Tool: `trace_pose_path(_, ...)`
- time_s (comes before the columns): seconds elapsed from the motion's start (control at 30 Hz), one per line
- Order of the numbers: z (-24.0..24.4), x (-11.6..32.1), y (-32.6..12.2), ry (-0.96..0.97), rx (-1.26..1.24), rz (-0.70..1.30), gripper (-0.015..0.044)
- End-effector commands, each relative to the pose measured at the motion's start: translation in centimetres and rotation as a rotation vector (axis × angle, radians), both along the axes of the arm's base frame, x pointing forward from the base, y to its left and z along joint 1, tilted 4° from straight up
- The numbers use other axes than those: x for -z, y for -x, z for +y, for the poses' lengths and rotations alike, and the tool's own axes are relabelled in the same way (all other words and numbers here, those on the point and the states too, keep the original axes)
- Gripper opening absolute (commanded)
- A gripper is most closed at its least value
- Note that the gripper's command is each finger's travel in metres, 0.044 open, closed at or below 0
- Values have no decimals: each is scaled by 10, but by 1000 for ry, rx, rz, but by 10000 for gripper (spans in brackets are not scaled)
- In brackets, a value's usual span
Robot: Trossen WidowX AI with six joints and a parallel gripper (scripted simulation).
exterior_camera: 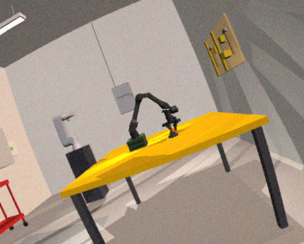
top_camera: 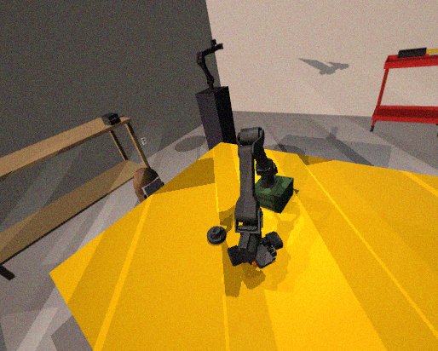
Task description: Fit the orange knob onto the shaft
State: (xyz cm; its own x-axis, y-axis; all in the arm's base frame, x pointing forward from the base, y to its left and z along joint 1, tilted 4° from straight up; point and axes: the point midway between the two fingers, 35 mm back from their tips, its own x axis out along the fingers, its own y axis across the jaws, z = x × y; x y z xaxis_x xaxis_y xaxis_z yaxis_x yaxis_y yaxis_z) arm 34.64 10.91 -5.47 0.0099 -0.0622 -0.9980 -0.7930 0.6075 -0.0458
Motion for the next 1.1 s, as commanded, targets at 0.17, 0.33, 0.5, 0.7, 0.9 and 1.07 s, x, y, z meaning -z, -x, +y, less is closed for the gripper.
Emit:
trace_pose_path(0.17,-1,1,0,5,-6,0,179)
trace_pose_path(0.33,-2,-2,1,-36,-4,-29,179)
trace_pose_path(0.5,-6,-6,4,-110,-7,-86,179)
trace_pose_path(0.7,-10,-9,7,-182,-11,-141,179)
trace_pose_path(0.9,-14,-12,10,-253,-15,-194,179)
trace_pose_path(1.07,-17,-14,13,-309,-19,-237,179)
